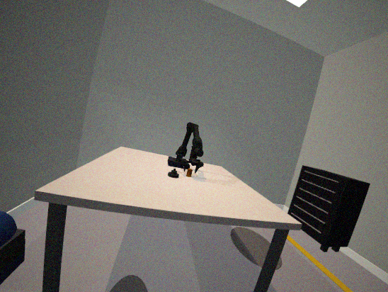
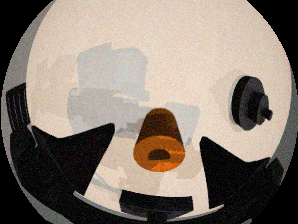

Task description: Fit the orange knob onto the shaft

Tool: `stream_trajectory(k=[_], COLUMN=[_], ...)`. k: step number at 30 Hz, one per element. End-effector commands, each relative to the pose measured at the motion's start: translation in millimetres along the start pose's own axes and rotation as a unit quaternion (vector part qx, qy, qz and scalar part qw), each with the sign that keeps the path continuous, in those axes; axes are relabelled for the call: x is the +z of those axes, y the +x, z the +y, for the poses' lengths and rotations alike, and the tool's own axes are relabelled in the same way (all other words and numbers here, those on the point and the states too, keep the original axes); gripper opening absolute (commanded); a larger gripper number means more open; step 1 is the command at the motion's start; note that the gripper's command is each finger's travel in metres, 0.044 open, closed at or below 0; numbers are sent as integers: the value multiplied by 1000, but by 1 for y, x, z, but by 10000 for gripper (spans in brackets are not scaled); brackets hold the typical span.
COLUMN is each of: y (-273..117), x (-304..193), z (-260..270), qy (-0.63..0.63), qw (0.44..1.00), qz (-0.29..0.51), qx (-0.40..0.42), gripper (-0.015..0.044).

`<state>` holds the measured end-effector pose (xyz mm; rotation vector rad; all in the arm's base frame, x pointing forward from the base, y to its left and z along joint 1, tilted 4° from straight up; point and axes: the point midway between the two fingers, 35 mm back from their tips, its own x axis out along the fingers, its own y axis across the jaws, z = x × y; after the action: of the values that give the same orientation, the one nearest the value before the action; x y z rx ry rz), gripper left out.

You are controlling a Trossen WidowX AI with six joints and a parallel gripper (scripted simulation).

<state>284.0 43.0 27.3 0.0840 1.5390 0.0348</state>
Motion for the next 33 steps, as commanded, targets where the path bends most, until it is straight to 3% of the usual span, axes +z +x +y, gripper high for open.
stream_trajectory(k=[1,14,23,30,33], y=[8,26,26,26,22], x=[-2,-4,-4,-4,-3], z=[-1,-1,-1,-1,-1], qy=[3,3,3,3,3], qw=[1000,1000,1000,1000,1000], qz=[4,4,4,4,4], qx=[-3,-3,-3,-3,-3], gripper=[440,440,204,157,78])
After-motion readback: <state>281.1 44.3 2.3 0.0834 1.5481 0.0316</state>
